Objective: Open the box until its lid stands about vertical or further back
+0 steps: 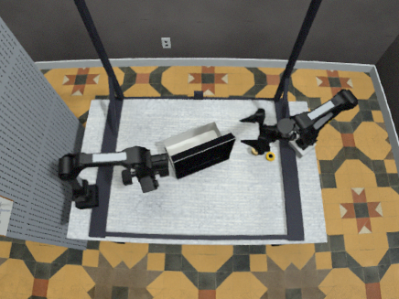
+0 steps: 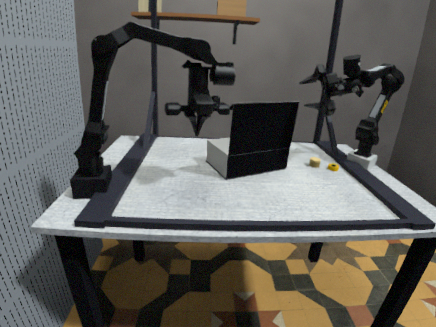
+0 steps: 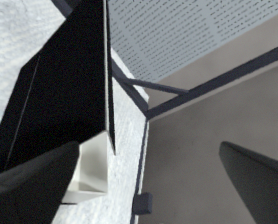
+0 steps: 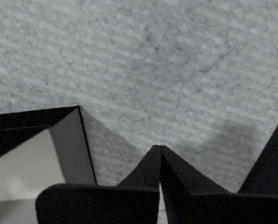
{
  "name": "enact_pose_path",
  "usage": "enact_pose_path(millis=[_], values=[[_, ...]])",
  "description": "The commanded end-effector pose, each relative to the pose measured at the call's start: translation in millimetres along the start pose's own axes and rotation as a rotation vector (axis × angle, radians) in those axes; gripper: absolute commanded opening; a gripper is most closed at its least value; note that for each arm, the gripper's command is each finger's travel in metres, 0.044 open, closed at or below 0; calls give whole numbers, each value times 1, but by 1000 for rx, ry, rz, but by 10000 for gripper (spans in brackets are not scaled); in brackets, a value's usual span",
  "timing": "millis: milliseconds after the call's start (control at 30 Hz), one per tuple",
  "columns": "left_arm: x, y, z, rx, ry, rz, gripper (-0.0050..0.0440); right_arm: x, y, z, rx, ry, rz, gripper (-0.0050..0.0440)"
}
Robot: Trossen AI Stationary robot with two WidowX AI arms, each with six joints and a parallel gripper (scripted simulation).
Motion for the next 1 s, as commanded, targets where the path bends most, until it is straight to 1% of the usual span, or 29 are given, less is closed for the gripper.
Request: enact_pose_path(millis=[0, 967], values=[[-7, 0, -7, 6, -5, -9, 440, 0, 8, 0, -30, 1, 4, -50], [-24, 0, -23, 7, -5, -9, 440, 0, 8, 0, -30, 1, 4, -50]])
Point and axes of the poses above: on each arm, the point midway between the two fingers, 35 mm back from their tips, its own y axis back along the fingers, its own z axis across the jaws, x = y × z, the point moved 4 cm from there along y, back along the fingers, and after that the axes turned 10 degrees about -y, right-handed, at the moved point
